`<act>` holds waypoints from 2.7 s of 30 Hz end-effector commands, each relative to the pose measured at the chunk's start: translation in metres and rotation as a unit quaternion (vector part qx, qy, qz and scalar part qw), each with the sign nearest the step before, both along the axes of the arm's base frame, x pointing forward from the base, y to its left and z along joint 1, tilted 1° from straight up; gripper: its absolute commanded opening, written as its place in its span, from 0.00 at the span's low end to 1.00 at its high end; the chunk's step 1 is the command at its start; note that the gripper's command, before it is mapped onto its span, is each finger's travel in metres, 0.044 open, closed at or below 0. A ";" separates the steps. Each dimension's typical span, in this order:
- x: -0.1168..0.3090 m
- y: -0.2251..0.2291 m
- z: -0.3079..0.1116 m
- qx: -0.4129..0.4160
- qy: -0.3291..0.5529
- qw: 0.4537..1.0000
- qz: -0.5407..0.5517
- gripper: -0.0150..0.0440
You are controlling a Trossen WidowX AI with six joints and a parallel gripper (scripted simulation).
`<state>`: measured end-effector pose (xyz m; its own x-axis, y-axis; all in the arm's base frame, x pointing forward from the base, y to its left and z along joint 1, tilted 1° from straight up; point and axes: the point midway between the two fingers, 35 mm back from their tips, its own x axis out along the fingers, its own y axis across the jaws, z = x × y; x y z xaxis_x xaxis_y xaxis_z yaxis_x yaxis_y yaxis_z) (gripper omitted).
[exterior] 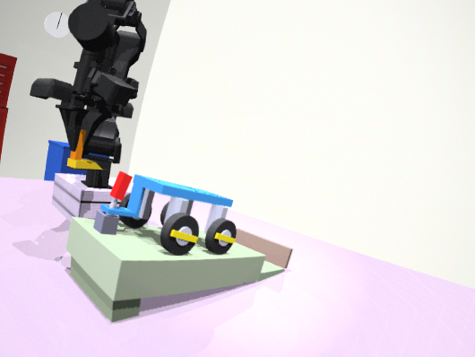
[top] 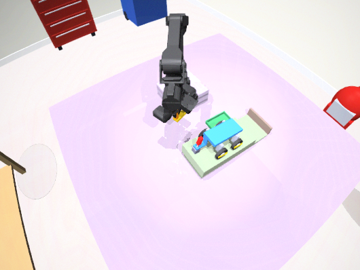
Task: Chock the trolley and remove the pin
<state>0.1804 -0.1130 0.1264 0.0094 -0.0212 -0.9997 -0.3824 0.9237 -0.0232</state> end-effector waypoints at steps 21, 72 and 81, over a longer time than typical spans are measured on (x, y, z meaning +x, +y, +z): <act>0.000 0.000 0.000 -0.004 0.010 0.917 0.400 0.25; 0.022 0.093 -0.004 -0.003 0.010 0.805 0.593 0.25; 0.026 0.122 -0.007 -0.002 0.009 0.805 0.593 0.25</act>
<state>0.2055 -0.0027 0.1213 0.0109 -0.0127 -0.9999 -0.9958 -0.0911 -0.0097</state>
